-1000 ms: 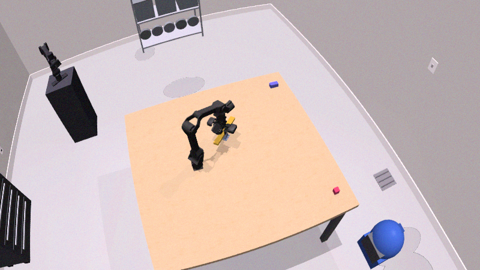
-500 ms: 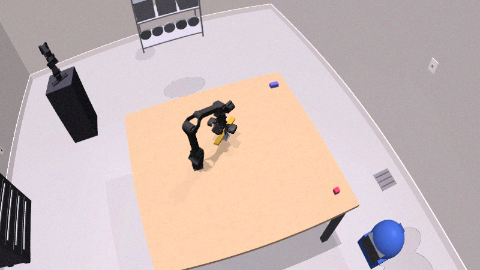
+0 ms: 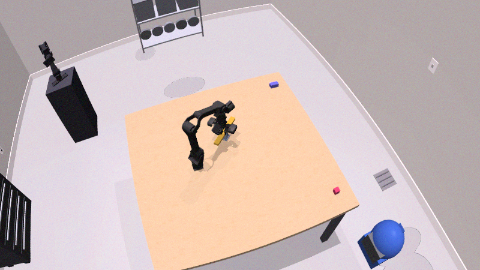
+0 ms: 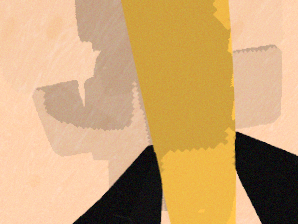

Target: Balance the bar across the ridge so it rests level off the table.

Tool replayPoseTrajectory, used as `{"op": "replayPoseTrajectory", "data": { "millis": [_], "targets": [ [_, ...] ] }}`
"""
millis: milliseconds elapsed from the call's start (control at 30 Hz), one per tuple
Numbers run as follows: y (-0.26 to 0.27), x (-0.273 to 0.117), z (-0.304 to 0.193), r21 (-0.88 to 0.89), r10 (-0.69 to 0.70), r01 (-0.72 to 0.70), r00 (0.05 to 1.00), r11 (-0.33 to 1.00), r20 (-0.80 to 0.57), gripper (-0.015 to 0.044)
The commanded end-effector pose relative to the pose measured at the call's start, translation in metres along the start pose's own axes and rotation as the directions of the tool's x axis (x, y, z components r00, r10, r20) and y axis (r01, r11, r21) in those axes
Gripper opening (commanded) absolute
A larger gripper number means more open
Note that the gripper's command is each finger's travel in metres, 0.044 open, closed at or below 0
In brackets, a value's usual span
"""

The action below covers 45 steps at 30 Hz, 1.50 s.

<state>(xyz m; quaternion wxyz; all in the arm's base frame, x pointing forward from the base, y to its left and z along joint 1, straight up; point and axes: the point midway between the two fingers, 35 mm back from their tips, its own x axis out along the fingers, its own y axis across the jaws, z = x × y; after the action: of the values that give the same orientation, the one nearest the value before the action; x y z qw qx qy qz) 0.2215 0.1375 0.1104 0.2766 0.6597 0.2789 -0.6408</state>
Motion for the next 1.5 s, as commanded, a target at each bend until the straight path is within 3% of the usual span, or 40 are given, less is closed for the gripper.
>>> {"op": "replayPoseTrajectory", "data": {
  "millis": [0, 1467],
  "targets": [
    [-0.0001, 0.0007, -0.0004, 0.004, 0.000, 0.000, 1.000, 1.000, -0.002, 0.0000],
    [-0.0003, 0.0041, 0.0007, 0.004, 0.000, 0.000, 1.000, 1.000, -0.002, 0.0000]
  ]
}}
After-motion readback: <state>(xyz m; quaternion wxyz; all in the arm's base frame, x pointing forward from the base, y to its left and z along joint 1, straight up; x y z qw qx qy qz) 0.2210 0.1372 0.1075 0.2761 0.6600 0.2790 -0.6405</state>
